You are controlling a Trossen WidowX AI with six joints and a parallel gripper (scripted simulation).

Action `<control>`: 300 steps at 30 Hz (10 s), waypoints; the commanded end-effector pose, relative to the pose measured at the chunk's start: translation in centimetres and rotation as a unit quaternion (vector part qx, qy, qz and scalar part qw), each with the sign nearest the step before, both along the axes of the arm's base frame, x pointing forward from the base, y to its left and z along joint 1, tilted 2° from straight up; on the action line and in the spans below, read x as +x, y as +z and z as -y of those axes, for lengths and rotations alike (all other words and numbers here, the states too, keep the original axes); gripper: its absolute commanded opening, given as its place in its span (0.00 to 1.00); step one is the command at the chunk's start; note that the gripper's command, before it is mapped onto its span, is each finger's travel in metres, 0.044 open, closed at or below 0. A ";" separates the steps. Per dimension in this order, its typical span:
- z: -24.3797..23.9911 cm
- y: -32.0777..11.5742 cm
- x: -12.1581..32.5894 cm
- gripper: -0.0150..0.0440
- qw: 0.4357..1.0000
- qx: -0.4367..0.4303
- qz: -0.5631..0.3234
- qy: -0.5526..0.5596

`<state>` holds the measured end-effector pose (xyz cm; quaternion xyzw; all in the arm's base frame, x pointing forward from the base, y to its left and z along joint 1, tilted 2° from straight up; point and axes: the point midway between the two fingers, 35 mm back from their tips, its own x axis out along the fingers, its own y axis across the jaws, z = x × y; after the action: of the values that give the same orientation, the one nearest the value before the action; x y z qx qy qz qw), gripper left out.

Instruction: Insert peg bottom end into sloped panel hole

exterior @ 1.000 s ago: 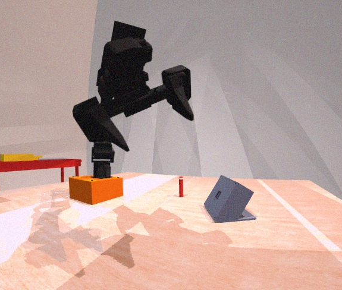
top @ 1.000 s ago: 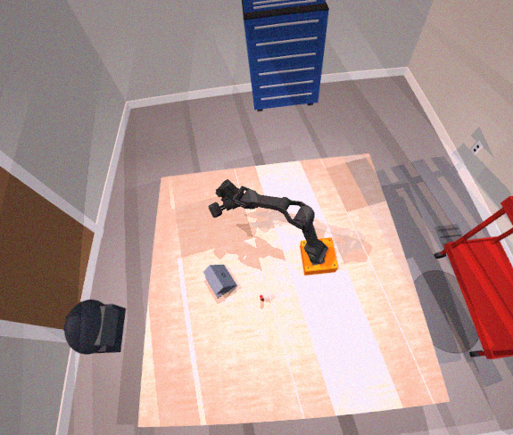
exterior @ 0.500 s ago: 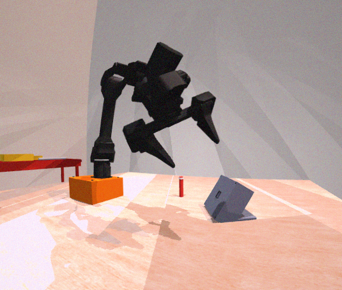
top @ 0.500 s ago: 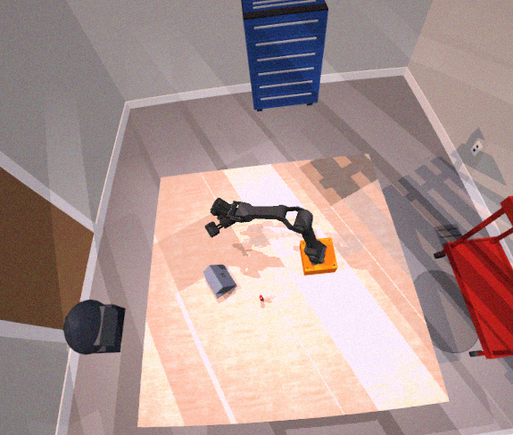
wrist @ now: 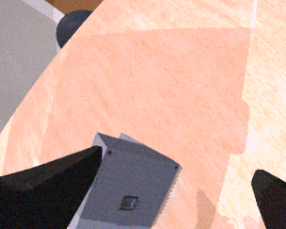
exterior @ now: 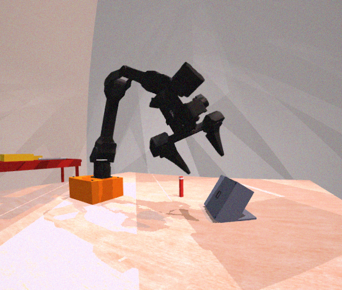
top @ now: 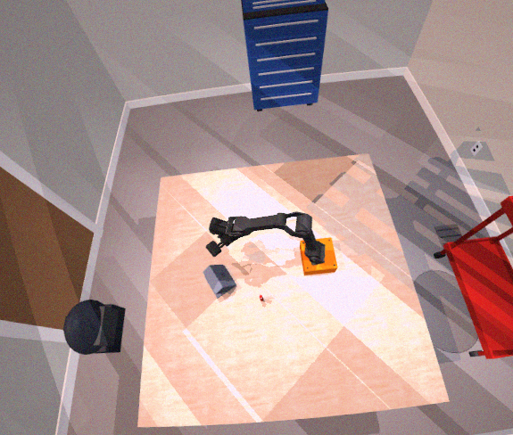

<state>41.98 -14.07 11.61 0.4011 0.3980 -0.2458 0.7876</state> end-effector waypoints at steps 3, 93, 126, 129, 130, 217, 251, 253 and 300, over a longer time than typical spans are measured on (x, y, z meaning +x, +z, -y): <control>-3.2 -0.5 -0.4 1.00 0.999 0.014 -0.025 0.015; -25.9 -9.5 -11.8 1.00 0.949 0.013 -0.273 0.154; -25.9 -9.7 -11.8 0.25 0.949 0.013 -0.275 0.156; -25.9 -8.6 -11.8 0.25 0.949 0.013 -0.274 0.156; -25.9 -8.1 -11.8 0.25 0.949 0.013 -0.274 0.156; -18.8 -5.2 -7.7 0.25 0.917 0.308 -0.161 -0.194; -14.8 -5.6 -6.8 0.25 0.834 0.435 -0.106 -0.322; -14.5 -5.6 -6.8 0.25 0.828 0.442 -0.102 -0.328; -8.9 -5.2 -7.5 0.25 0.670 0.593 -0.034 -0.446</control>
<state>34.53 -4.79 6.23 0.8983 0.2679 -0.2984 0.1794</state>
